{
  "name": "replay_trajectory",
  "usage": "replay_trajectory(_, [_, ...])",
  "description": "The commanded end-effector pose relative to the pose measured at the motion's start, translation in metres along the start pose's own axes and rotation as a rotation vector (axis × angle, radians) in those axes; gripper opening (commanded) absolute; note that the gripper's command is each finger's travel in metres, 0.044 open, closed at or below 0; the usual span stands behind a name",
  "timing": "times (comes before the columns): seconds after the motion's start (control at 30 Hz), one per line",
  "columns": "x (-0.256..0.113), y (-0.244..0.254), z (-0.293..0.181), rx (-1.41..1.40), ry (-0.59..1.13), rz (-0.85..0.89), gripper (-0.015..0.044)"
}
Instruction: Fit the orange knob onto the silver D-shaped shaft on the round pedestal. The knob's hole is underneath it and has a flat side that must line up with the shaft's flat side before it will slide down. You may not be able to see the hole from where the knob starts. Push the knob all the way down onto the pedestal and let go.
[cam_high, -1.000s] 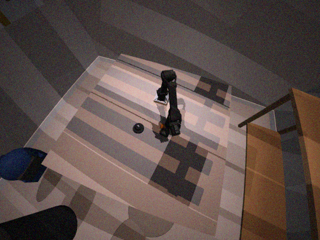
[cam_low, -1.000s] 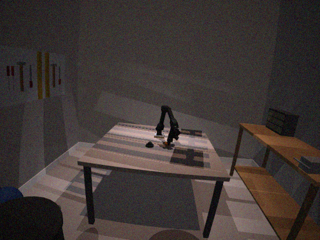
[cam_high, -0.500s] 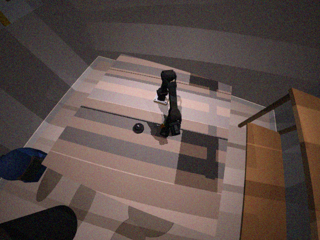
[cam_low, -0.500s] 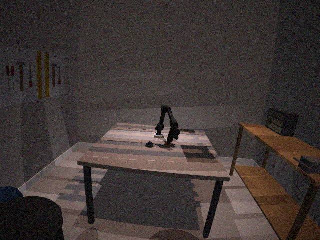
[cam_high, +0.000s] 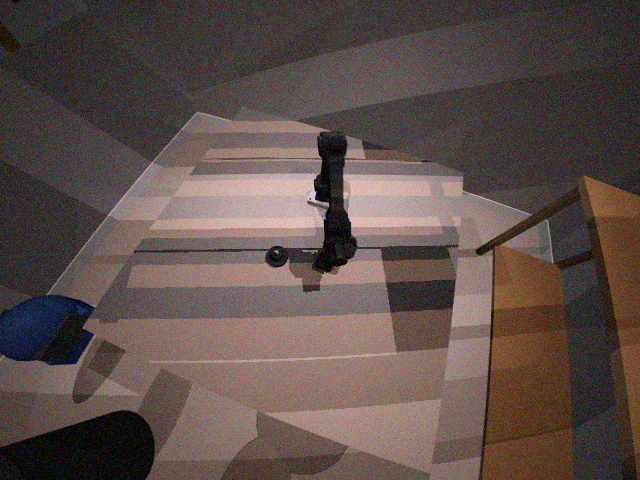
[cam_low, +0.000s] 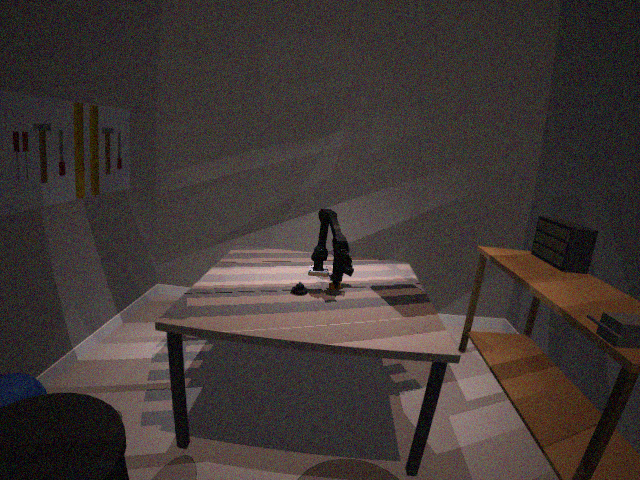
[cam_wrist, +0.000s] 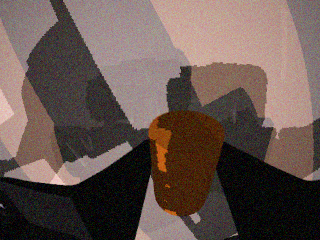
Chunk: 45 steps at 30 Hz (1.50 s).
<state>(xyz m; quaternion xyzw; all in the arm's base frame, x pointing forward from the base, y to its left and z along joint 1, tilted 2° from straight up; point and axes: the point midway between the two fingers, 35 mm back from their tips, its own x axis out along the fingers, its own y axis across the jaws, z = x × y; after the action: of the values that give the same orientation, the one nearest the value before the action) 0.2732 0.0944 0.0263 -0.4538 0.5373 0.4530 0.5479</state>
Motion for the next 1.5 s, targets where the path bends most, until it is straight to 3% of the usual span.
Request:
replay_trajectory(0.0, [-0.002, 0.0, -0.004, -0.005, -0.063, 0.0, 0.0181])
replay_trajectory(1.47, [-0.009, 0.0, -0.052, -0.006, -0.819, 0.006, 0.0181])
